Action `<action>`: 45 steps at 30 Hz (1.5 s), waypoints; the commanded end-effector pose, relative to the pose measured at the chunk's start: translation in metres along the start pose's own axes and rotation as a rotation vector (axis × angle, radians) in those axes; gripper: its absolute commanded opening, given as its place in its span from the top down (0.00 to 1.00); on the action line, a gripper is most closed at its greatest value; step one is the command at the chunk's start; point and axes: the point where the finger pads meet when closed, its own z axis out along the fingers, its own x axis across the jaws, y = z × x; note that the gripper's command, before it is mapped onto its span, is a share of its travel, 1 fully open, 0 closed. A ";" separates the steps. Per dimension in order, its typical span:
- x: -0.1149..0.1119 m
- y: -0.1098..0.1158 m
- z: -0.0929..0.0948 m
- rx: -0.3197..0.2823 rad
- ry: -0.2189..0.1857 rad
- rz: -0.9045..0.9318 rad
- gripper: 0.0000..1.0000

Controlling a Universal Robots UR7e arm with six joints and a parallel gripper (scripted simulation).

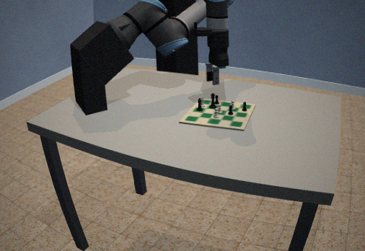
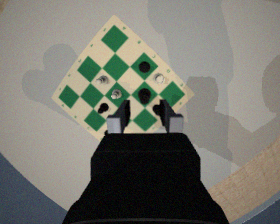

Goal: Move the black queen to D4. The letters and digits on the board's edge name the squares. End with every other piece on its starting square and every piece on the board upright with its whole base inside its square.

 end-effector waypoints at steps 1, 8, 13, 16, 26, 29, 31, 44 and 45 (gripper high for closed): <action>0.000 0.000 -0.012 0.000 0.000 0.000 0.21; 0.000 0.000 -0.018 0.000 0.000 0.000 0.21; 0.000 0.000 -0.020 0.000 0.000 0.000 0.21; 0.000 0.000 -0.020 0.000 0.000 0.000 0.00; 0.000 0.000 -0.020 0.000 0.000 0.000 0.00; 0.000 0.000 -0.020 0.000 0.000 0.000 0.00; 0.000 0.000 -0.020 0.000 0.000 0.000 0.00; 0.000 0.000 -0.025 0.000 0.000 0.000 0.00; 0.000 0.000 -0.027 0.000 0.000 0.000 0.00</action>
